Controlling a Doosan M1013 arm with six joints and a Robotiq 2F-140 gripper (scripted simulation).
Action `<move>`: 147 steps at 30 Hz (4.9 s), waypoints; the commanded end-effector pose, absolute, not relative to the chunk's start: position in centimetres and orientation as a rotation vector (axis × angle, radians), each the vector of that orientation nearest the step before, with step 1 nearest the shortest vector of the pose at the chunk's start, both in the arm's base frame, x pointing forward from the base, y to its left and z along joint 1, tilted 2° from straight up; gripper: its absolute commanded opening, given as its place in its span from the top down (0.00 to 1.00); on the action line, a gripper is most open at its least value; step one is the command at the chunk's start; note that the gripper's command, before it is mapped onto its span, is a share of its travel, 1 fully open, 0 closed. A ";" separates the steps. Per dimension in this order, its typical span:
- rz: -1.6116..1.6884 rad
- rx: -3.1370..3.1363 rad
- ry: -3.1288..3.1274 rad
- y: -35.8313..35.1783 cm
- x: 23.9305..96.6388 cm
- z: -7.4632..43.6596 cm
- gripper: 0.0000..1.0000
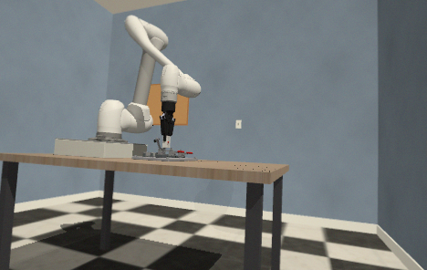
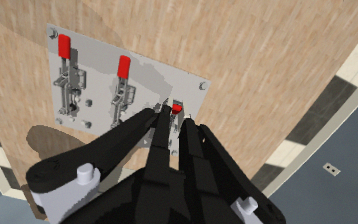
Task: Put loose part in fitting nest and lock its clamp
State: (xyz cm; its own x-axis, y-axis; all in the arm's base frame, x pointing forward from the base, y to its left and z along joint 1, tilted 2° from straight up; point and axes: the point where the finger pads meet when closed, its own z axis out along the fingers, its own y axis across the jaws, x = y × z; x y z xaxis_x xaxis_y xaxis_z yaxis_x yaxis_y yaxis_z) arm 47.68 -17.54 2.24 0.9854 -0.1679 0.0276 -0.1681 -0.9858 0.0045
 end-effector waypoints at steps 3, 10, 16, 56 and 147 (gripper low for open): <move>0.044 3.123 -0.264 -17.6 48.2 2.1 0.90; 0.044 3.123 -0.264 -17.7 48.9 1.7 0.90; 0.044 3.123 -0.264 -17.8 49.2 1.5 0.90; 0.044 3.123 -0.264 -18.1 50.7 -0.6 0.90; 0.044 3.123 -0.264 -18.1 51.0 -1.2 0.65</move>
State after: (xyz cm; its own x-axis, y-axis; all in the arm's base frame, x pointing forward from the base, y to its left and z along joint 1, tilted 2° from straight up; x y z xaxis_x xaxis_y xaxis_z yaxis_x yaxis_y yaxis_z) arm 50.99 -18.12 -1.17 0.9854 -0.1680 0.0282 -0.1681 -0.9858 0.0045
